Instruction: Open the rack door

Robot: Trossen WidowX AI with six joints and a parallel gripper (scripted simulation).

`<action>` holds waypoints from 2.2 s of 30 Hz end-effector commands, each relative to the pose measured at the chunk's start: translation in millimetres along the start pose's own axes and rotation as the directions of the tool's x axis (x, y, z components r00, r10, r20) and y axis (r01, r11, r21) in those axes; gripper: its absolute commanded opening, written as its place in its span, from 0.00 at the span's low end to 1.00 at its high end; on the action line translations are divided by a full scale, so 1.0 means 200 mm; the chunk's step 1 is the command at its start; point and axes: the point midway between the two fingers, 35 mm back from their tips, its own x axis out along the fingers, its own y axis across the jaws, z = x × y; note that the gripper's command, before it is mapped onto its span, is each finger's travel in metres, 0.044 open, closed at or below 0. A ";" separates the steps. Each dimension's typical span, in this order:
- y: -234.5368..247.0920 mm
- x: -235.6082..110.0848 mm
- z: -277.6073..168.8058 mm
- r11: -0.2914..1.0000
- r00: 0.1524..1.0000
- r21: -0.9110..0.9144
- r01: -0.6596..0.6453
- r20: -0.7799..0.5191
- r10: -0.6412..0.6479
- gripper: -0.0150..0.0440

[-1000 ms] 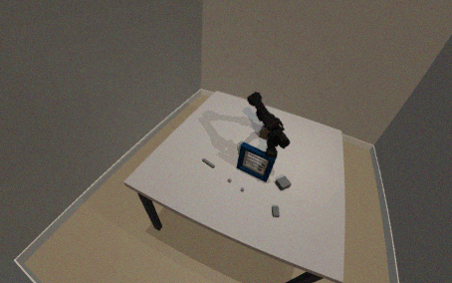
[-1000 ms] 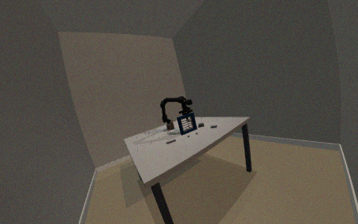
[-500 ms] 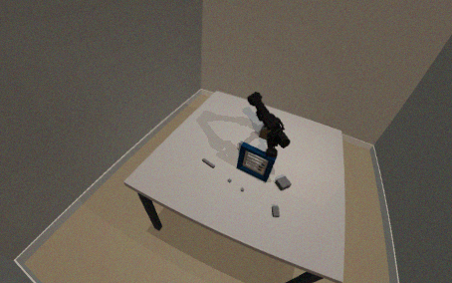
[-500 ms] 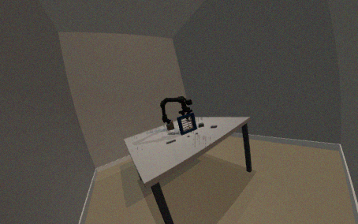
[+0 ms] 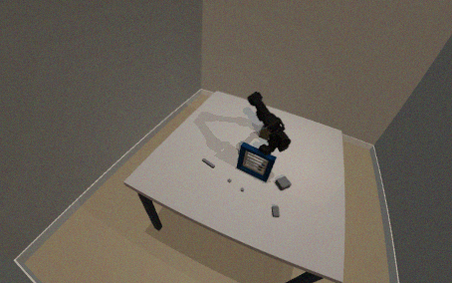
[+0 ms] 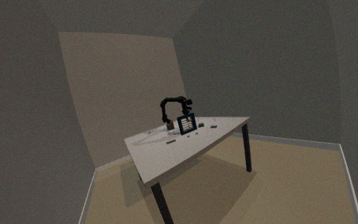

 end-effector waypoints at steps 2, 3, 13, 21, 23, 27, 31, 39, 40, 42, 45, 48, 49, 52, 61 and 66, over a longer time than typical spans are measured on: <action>-0.02 0.01 -0.01 0.965 1.000 0.262 0.004 -0.003 -0.004 0.74; -0.02 0.01 -0.01 0.951 1.000 0.310 0.004 -0.003 -0.004 0.74; -0.02 0.01 -0.01 0.689 1.000 0.725 0.005 -0.003 -0.004 0.74; -0.02 0.01 -0.01 0.356 1.000 0.935 0.004 -0.003 -0.004 0.74; -0.02 0.01 -0.01 0.262 1.000 0.965 0.004 -0.003 -0.004 0.74; -0.02 0.01 -0.01 0.067 1.000 0.998 0.003 -0.003 -0.004 0.74; -0.02 0.01 -0.01 -0.131 1.000 0.991 0.003 -0.003 -0.004 0.74; -0.02 0.01 -0.01 -0.504 1.000 0.864 0.000 -0.002 -0.004 0.74; -0.02 0.01 -0.01 -0.547 1.000 0.837 -0.001 -0.002 -0.004 0.74; -0.02 0.01 -0.01 -0.627 1.000 0.779 -0.001 -0.001 -0.004 0.74; -0.02 0.01 -0.01 -0.735 1.000 0.678 -0.002 -0.002 -0.004 0.74; -0.02 0.01 -0.01 -0.827 1.000 0.562 -0.002 -0.002 -0.004 0.74; -0.02 0.01 -0.01 -0.854 1.000 0.520 -0.002 -0.002 -0.004 0.74; -0.02 0.01 -0.01 -0.922 1.000 0.388 -0.002 -0.003 -0.004 0.74; -0.02 0.01 -0.01 -0.992 1.000 0.127 -0.003 -0.004 -0.004 0.74; -0.02 0.01 -0.01 -0.992 1.000 0.127 -0.003 -0.004 -0.004 0.74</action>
